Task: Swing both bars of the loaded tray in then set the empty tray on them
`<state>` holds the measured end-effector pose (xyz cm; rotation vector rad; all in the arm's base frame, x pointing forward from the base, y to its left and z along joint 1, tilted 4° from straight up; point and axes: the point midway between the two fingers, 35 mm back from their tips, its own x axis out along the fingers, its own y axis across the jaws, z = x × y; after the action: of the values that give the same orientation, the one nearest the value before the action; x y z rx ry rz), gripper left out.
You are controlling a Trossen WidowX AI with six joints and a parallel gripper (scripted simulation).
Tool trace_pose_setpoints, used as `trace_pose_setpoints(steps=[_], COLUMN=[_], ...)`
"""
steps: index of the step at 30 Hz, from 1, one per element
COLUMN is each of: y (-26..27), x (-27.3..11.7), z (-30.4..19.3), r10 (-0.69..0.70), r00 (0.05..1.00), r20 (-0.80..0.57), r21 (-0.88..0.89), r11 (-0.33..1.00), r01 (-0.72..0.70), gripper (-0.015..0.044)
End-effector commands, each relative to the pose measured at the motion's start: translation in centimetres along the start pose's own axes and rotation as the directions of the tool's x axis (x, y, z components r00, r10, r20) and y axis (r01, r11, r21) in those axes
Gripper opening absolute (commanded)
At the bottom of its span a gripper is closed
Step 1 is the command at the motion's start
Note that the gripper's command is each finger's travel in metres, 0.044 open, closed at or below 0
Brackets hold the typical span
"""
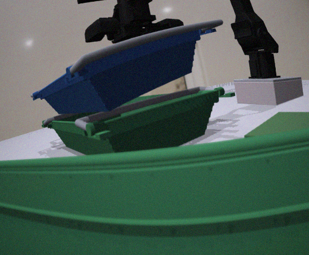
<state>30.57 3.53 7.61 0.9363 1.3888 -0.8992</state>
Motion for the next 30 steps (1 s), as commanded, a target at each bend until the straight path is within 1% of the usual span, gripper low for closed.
trace_pose_setpoints(steps=[1, 19, 20, 30], y=[-0.5, -0.5, 0.0, -0.8], x=[0.6, 0.6, 0.0, 1.5], z=[0.0, 0.0, 0.0, -0.1], r10=[-0.026, -0.026, -0.001, -0.026], r00=[1.0, 1.0, 1.0, 1.0], r20=[-0.002, -0.002, 0.0, -0.002], r21=[-0.003, -0.003, 0.0, -0.003], r11=[1.0, 1.0, 1.0, 1.0], r01=[0.026, 0.026, 0.001, 0.026], gripper=[0.0, 0.0, 0.0, 0.0])
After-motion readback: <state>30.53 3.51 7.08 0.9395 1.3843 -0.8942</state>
